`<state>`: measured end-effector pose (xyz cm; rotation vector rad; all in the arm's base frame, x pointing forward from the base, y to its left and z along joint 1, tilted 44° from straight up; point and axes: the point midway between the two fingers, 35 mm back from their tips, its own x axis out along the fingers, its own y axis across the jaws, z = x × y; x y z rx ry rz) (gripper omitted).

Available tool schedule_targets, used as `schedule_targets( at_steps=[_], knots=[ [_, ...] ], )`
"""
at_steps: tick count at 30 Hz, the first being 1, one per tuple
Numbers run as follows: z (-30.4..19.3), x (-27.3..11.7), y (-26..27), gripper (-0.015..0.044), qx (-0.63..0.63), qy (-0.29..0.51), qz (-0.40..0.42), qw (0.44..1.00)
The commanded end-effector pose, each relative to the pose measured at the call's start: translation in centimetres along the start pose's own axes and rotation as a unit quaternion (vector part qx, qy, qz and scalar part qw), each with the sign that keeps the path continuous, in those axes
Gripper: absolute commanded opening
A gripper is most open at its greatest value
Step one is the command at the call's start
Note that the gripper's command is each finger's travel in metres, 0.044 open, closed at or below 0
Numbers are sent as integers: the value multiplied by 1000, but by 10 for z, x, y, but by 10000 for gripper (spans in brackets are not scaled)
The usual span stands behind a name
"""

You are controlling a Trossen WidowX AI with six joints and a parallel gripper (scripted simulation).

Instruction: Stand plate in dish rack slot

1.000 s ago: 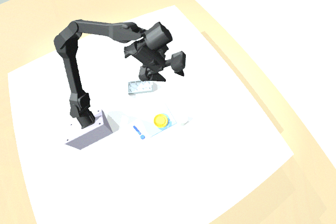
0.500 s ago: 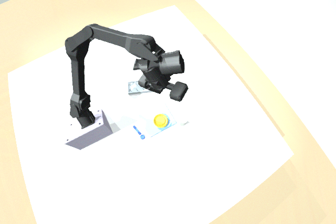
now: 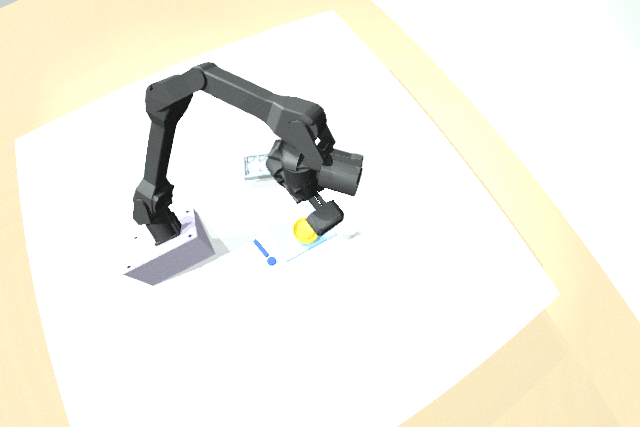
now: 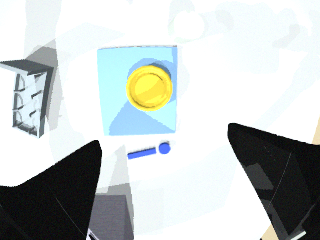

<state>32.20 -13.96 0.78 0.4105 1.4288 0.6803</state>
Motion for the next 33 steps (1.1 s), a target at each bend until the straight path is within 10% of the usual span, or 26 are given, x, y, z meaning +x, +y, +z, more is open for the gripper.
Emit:
schedule_targets(
  at_steps=[1,7,15,33],
  knots=[
    [-8,7,-1,400,43,21,25,999],
    [-7,11,-2,400,43,21,25,999],
    [-2,121,3,400,42,20,27,999],
    [-3,140,7,400,42,20,28,999]
  ],
)
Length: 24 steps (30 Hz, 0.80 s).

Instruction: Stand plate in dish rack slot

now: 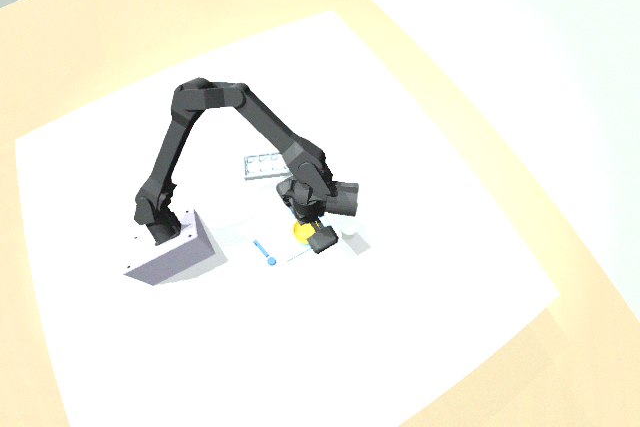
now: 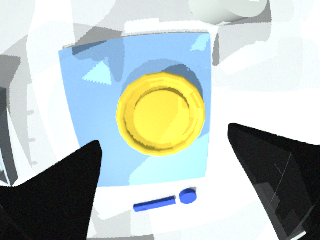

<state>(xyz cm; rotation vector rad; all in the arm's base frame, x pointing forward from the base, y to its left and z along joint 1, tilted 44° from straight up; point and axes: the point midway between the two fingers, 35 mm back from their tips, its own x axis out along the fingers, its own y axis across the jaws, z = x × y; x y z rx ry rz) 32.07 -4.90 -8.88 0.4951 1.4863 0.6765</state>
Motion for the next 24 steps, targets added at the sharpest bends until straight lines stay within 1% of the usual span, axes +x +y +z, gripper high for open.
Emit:
schedule_targets(
  at_steps=[1,24],
  knots=[
    [-2,10,0,400,4,2,4,1000],
    [-2,47,0,400,4,2,5,1000]
  ],
)
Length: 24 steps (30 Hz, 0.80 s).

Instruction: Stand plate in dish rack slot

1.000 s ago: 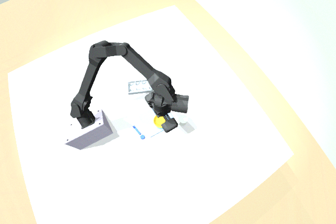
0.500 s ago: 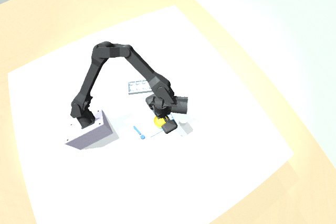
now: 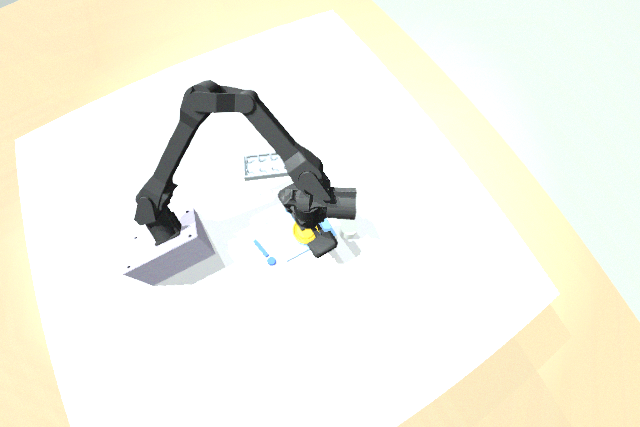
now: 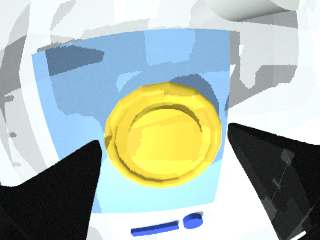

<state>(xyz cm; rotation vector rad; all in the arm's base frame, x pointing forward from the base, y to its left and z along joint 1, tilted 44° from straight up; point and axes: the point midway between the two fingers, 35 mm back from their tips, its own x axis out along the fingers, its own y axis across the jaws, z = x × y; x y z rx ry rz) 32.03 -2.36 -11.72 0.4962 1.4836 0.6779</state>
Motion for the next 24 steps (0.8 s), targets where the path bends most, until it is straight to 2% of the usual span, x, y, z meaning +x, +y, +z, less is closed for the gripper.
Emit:
schedule_targets(
  at_steps=[1,11,22,24],
  knots=[
    [-3,10,0,400,4,3,4,1000],
    [-3,11,0,400,4,3,4,1000],
    [-3,11,0,327,4,3,4,1000],
    [-3,10,0,274,4,3,4,1000]
  ],
)
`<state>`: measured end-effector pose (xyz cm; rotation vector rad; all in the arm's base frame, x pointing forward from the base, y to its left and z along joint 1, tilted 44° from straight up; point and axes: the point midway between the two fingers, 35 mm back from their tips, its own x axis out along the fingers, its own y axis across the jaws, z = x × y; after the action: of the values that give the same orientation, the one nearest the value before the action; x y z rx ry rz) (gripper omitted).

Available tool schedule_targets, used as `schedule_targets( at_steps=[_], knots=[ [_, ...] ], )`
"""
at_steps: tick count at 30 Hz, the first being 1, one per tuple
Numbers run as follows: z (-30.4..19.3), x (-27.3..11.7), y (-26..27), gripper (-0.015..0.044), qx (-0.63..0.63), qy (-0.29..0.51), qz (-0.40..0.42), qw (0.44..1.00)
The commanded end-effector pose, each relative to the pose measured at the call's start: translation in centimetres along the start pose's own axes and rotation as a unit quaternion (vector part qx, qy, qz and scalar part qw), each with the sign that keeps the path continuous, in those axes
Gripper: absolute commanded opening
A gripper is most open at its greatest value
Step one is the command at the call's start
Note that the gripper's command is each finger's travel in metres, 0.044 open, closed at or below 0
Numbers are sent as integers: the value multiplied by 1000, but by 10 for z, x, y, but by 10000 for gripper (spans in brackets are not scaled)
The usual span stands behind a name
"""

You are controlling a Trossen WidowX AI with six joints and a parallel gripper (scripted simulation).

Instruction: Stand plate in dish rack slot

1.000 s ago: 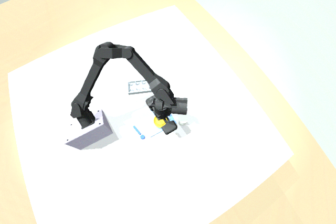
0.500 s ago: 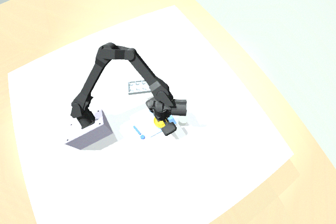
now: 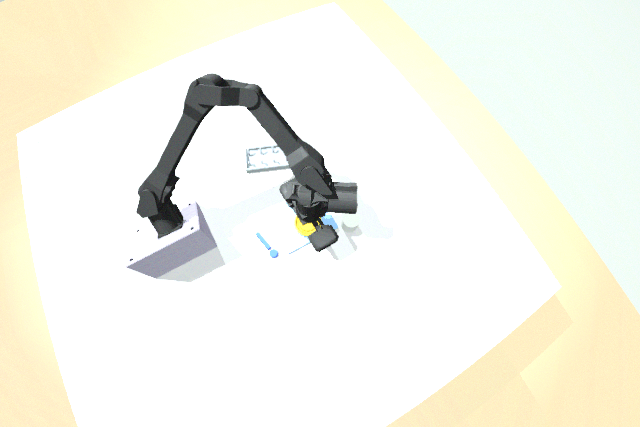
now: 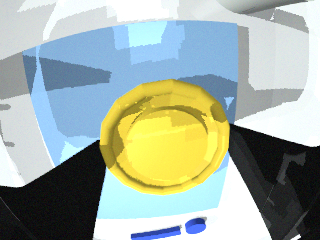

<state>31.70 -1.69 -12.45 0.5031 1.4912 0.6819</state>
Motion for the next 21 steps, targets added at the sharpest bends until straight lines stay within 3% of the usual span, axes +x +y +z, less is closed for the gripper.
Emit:
schedule_targets(
  at_steps=[1,10,21],
  knots=[
    [1,-3,-1,248,2,-1,0,1000],
    [11,-57,-9,12,3,-8,-13,1000],
    [14,-108,-13,0,3,-4,-11,1000]
  ],
)
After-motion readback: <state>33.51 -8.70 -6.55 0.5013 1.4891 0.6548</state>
